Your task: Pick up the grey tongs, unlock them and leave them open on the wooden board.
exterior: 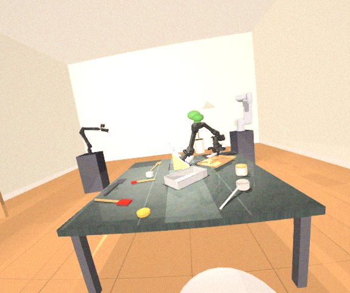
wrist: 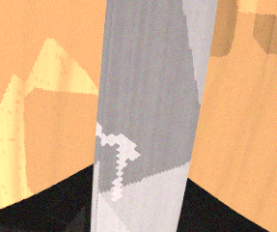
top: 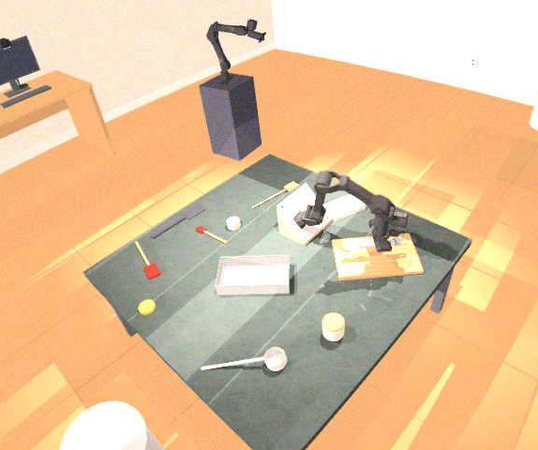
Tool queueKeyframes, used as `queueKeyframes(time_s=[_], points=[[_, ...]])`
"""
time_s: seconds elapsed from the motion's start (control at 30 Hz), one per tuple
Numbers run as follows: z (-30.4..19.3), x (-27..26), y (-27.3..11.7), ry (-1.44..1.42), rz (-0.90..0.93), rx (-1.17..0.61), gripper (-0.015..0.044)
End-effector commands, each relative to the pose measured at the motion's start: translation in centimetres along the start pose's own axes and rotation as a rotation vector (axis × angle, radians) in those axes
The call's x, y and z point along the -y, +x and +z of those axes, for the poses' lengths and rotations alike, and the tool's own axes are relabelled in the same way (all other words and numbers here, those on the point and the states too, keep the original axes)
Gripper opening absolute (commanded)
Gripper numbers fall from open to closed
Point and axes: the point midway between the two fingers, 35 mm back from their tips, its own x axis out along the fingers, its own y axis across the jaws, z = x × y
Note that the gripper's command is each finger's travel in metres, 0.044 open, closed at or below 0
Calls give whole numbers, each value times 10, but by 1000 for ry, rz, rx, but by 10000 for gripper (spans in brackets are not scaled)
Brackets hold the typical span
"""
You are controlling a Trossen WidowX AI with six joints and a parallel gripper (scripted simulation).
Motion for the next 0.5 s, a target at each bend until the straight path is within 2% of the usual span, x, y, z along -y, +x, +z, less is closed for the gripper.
queueKeyframes(time_s=[0.0,0.47], points=[[0,0,0,0,0,0,34],[0,0,0,0,0,0,401]])
